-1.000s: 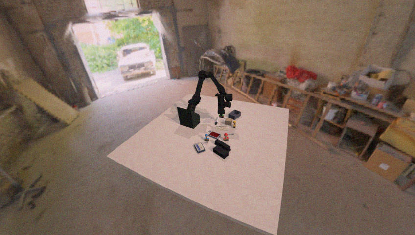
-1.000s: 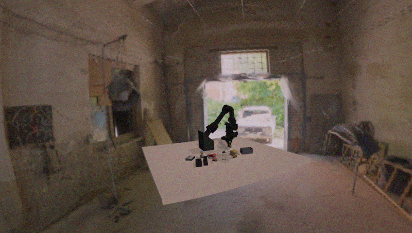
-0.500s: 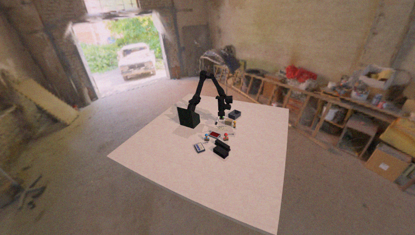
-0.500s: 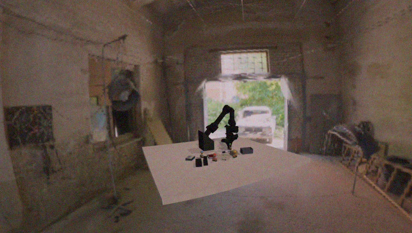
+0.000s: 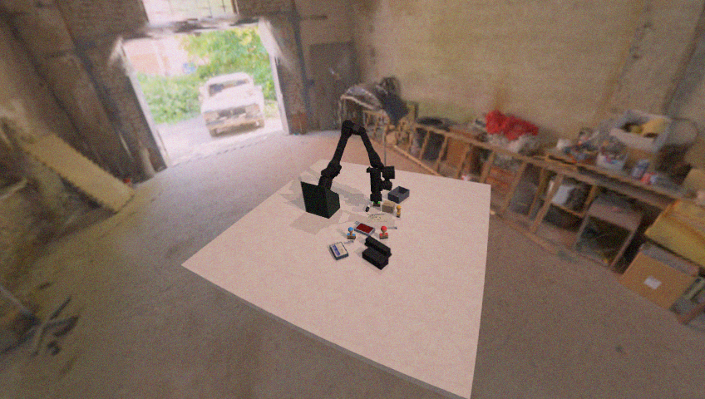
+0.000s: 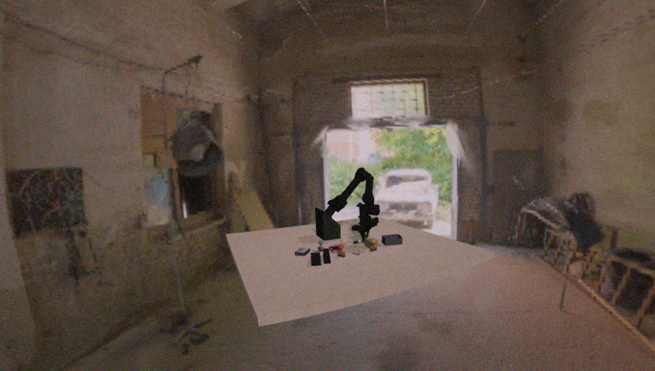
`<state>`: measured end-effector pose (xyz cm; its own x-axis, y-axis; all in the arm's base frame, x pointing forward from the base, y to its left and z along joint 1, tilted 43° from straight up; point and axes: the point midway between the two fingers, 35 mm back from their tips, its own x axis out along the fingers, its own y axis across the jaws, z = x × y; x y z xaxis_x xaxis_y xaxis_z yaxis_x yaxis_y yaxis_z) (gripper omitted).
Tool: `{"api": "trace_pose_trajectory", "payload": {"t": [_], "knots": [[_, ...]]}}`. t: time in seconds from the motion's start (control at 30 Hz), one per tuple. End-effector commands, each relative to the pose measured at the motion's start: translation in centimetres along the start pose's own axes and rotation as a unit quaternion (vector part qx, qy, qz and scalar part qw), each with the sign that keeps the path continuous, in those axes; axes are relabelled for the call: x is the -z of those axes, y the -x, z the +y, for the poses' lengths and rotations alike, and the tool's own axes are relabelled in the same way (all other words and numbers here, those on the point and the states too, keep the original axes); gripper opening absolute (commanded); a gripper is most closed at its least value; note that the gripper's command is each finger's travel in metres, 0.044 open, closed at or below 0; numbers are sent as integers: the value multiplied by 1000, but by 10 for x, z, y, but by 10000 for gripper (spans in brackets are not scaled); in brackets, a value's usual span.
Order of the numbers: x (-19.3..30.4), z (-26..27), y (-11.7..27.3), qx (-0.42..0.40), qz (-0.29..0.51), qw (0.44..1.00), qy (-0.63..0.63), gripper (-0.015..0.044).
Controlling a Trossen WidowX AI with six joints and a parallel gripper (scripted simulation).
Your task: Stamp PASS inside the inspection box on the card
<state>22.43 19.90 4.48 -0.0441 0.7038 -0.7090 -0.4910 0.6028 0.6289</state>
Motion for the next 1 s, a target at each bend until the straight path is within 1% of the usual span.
{"api": "trace_pose_trajectory", "payload": {"t": [0.0, 0.23, 0.57, 0.67, 0.73, 0.9, 0.97], "knots": [[3, -1, -8, 1, 4, 1000, -4, 0], [4, 0, -13, 0, 3, 1000, -5, 0], [2, 1, -10, -2, 1, 1000, -1, 259], [2, 0, -8, -1, 1, 1000, -1, 259], [-2, -3, 9, 3, 3, 1000, -1, 259], [-2, -2, 85, 5, 6, 1000, -3, 259], [1, 2, 104, 3, 5, 1000, -4, 259]]}}
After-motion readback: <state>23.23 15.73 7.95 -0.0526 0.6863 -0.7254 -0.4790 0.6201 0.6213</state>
